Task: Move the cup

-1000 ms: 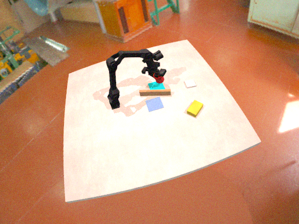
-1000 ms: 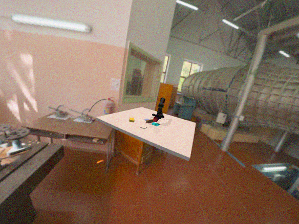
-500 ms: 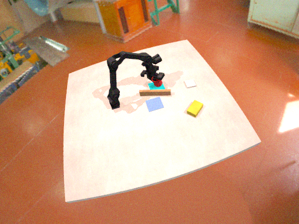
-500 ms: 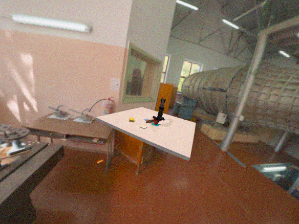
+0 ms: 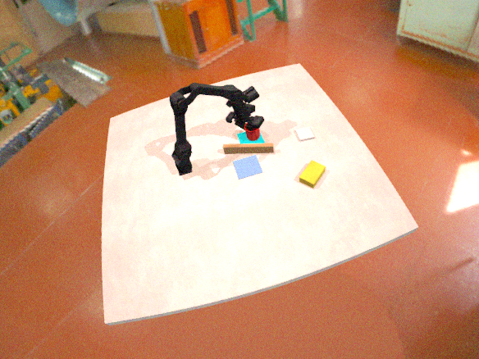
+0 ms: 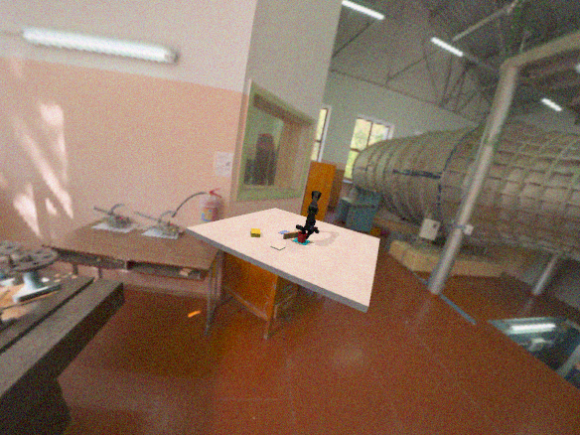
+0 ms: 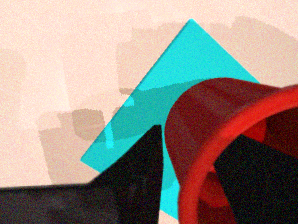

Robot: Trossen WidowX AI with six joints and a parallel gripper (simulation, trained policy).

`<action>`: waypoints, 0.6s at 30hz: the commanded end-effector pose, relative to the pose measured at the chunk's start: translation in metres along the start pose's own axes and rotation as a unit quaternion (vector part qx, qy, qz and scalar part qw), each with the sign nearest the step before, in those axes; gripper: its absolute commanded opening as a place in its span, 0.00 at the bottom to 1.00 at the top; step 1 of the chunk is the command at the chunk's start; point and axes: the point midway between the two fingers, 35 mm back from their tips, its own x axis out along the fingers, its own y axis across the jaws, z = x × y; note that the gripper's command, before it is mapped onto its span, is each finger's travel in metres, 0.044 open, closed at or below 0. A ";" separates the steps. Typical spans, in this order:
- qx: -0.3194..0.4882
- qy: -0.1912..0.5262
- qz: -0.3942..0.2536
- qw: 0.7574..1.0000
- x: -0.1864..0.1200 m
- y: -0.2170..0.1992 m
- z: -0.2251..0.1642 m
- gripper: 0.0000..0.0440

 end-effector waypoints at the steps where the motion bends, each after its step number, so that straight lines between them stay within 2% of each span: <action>1: 0.001 -0.013 0.004 1.000 -0.009 0.002 -0.001 0.29; 18: 0.004 -0.061 0.008 0.998 -0.045 0.007 -0.009 0.48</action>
